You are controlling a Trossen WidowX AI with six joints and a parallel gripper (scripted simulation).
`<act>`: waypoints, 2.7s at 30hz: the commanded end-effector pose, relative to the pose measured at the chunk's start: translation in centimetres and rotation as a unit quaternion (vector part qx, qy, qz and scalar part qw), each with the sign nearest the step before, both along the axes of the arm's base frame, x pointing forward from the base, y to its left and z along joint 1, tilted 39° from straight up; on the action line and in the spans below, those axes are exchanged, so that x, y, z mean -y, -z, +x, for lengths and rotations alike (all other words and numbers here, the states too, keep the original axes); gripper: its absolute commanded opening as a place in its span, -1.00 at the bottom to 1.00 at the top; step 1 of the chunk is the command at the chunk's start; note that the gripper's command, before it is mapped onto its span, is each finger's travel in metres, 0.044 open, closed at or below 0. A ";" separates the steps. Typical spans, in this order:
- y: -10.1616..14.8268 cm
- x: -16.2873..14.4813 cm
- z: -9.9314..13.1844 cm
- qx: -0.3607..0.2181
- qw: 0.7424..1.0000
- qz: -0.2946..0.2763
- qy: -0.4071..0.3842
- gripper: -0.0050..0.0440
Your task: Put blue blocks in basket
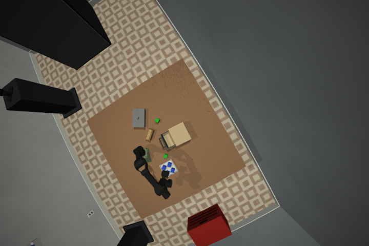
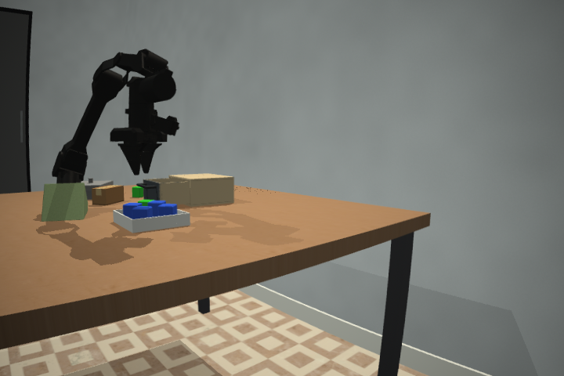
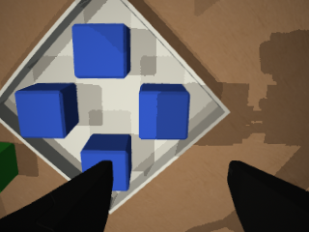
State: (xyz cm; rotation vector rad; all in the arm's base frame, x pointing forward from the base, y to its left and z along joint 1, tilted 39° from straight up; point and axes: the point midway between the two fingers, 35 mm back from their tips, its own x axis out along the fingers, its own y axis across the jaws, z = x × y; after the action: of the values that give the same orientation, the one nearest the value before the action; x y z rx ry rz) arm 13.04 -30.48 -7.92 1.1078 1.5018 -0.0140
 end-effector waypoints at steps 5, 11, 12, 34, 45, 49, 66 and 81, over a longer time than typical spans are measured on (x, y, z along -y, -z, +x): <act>-2.3 -0.4 0.6 0.039 0.998 -0.015 -0.053 -0.19; -5.1 -2.0 2.9 0.116 0.981 -0.042 -0.152 -0.19; -5.9 -2.5 3.3 0.136 0.973 -0.048 -0.178 -0.19; -16.9 -14.8 8.5 0.435 0.683 -0.128 -0.572 -0.19; -20.5 -22.4 7.8 0.544 0.439 -0.148 -0.699 -0.19; -20.7 -22.7 7.7 0.554 0.410 -0.149 -0.710 -0.19; -18.6 -24.3 8.2 0.554 0.410 -0.149 -0.710 -0.19; -15.9 -26.4 8.7 0.554 0.410 -0.149 -0.710 -0.19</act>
State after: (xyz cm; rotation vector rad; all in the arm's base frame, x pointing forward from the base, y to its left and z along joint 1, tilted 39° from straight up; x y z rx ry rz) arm 21.77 -4.70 8.54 -0.7907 0.6147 1.3172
